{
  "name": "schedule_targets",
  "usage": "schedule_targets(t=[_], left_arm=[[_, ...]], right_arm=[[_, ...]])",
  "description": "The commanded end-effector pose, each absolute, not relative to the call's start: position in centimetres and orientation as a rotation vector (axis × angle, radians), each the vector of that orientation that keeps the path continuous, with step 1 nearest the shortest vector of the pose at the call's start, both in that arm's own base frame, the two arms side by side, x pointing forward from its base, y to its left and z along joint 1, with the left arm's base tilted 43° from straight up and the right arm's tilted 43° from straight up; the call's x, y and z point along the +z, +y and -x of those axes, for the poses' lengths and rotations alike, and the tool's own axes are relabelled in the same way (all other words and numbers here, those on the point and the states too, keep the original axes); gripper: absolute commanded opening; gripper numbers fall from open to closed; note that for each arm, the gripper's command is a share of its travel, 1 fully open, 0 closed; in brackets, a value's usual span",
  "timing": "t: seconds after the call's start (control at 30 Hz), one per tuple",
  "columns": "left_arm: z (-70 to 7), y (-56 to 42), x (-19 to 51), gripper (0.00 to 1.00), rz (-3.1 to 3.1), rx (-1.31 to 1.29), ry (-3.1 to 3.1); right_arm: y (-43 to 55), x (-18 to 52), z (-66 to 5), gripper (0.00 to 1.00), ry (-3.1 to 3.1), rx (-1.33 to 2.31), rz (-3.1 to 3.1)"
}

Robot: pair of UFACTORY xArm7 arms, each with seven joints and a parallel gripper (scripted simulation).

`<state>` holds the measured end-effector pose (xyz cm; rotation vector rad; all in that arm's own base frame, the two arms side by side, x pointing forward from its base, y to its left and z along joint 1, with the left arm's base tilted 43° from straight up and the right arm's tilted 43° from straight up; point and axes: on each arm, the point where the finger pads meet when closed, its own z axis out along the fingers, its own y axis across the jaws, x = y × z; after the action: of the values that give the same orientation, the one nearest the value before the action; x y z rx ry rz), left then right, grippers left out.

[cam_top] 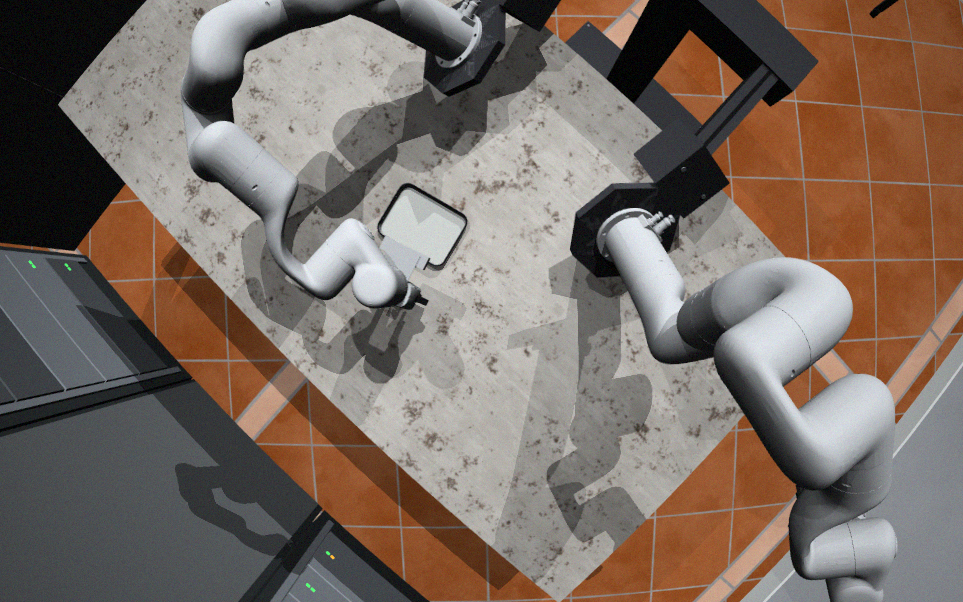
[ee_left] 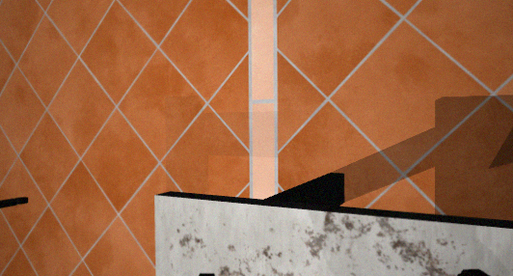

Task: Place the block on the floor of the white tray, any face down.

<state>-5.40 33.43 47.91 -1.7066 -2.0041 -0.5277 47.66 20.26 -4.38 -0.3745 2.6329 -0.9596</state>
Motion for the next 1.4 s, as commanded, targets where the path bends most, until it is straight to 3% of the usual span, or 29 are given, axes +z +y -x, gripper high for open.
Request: schedule_targets(t=[0.0, 1.17, 1.2, 1.37], left_arm=[[5.4, 33.4, 48.1, 1.0, 1.703, -0.532, -2.004], [5.4, 33.4, 48.1, 1.0, 1.703, -0.532, -2.004], [5.4, 33.4, 48.1, 1.0, 1.703, -0.532, -2.004], [5.4, 33.4, 48.1, 1.0, 1.703, -0.532, -2.004]], right_arm=[[20.5, -4.3, -47.7, 0.47, 2.632, -0.954, 0.377], [18.5, -6.8, -49.0, 0.47, 2.632, -0.954, 0.377], [18.5, -6.8, -49.0, 0.0, 2.632, -0.954, 0.377], [18.5, -6.8, -49.0, 0.0, 2.632, -0.954, 0.377]])
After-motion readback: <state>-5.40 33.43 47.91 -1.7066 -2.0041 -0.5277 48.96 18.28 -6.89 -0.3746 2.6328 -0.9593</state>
